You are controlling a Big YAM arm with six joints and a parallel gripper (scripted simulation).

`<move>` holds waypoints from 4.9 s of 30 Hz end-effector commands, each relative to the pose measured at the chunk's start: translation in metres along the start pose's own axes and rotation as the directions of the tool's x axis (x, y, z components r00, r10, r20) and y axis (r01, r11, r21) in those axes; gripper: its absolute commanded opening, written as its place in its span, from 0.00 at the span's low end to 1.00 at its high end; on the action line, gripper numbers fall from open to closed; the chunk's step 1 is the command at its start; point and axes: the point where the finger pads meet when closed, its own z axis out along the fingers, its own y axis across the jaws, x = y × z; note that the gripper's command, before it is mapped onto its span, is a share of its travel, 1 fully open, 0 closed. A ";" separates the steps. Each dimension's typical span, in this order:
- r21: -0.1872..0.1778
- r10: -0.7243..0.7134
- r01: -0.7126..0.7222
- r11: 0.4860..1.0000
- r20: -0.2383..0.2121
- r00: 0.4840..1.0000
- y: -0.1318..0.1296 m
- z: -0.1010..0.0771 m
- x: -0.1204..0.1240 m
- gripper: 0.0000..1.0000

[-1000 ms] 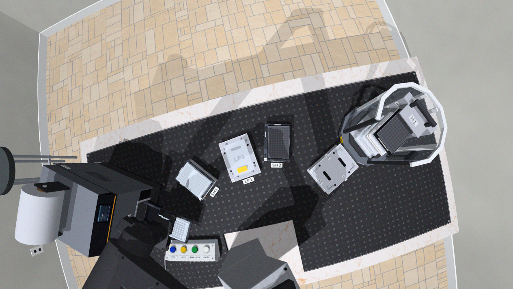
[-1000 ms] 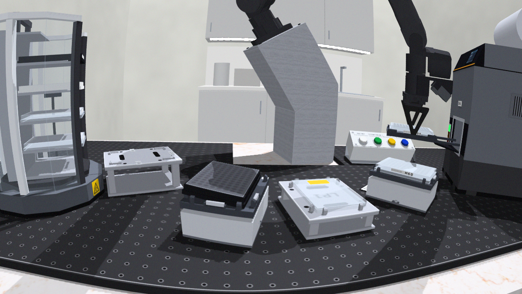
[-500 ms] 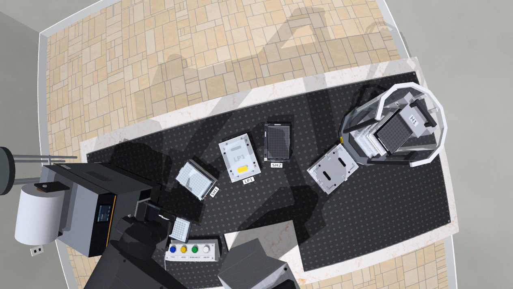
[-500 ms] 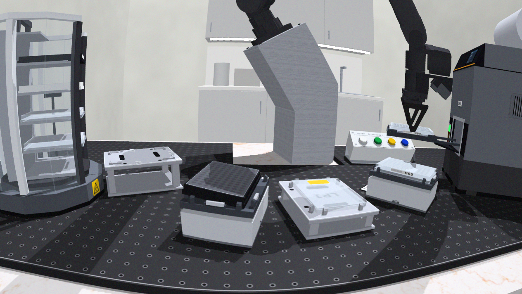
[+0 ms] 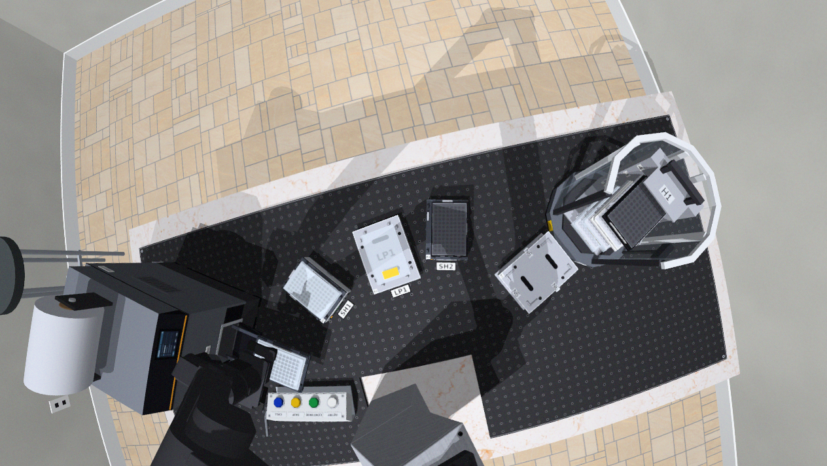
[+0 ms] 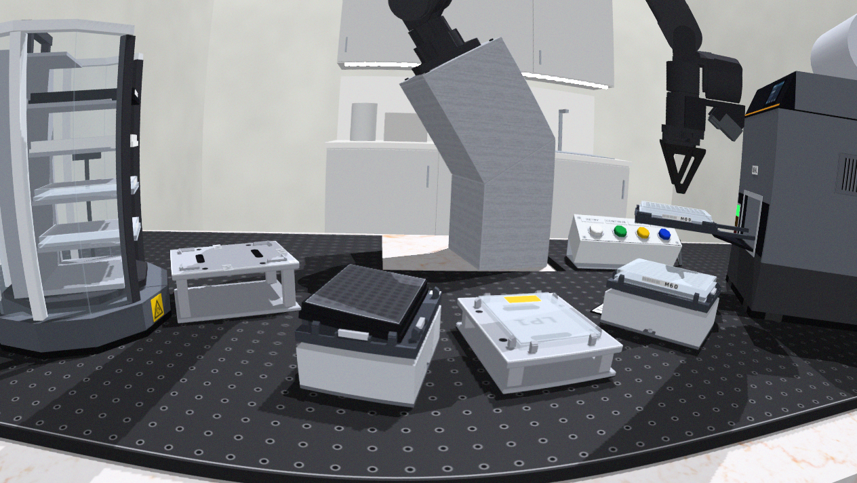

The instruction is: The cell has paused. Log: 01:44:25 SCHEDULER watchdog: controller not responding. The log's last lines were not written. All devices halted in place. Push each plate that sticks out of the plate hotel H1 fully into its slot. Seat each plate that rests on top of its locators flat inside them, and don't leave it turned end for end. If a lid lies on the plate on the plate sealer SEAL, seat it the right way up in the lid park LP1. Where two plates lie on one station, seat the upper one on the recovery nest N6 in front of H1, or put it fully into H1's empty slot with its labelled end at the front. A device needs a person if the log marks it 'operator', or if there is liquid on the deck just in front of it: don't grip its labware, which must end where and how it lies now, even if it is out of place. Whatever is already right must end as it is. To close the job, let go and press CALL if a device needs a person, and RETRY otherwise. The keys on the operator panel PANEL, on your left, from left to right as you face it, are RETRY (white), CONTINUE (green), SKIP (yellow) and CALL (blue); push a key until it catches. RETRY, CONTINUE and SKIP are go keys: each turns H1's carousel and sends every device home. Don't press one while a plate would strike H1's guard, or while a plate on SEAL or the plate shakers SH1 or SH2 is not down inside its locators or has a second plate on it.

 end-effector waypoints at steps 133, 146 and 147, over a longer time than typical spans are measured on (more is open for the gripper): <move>0.056 0.460 -0.464 0.884 0.074 0.885 -0.156 -0.101 0.012 1.00; 0.052 0.562 -0.566 0.823 0.074 0.824 -0.187 -0.098 0.030 1.00; 0.058 0.574 -0.575 0.816 0.037 0.818 -0.179 -0.086 0.042 1.00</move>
